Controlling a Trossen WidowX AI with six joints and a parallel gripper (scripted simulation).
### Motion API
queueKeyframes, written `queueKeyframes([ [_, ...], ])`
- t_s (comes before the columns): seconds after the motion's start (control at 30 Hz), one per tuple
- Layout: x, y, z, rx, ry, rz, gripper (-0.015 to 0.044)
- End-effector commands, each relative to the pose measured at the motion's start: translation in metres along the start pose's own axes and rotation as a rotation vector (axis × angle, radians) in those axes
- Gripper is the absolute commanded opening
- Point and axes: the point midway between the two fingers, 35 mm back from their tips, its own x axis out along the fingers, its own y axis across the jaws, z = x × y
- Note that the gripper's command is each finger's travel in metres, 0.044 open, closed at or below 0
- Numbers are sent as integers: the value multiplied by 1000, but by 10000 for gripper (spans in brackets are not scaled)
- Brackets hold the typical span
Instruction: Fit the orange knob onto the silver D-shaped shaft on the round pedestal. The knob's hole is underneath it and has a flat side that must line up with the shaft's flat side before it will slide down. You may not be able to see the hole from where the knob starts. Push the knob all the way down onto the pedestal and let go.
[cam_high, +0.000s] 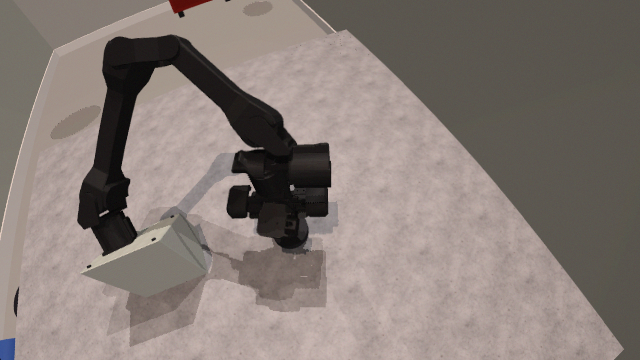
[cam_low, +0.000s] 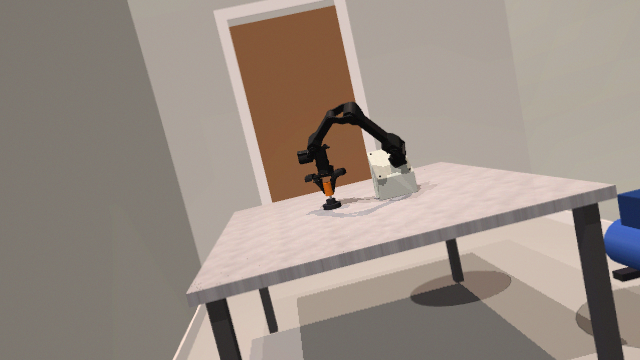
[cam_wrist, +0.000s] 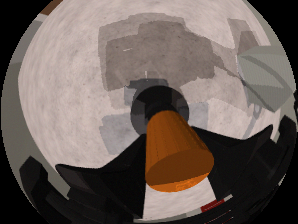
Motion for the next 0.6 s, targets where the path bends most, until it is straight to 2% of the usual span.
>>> queueKeyframes([
  [0.0,1,1,1,6,0,7,0],
  [0.4,-4,3,1,14,0,7,0],
  [0.57,-5,3,1,173,1,7,0],
])
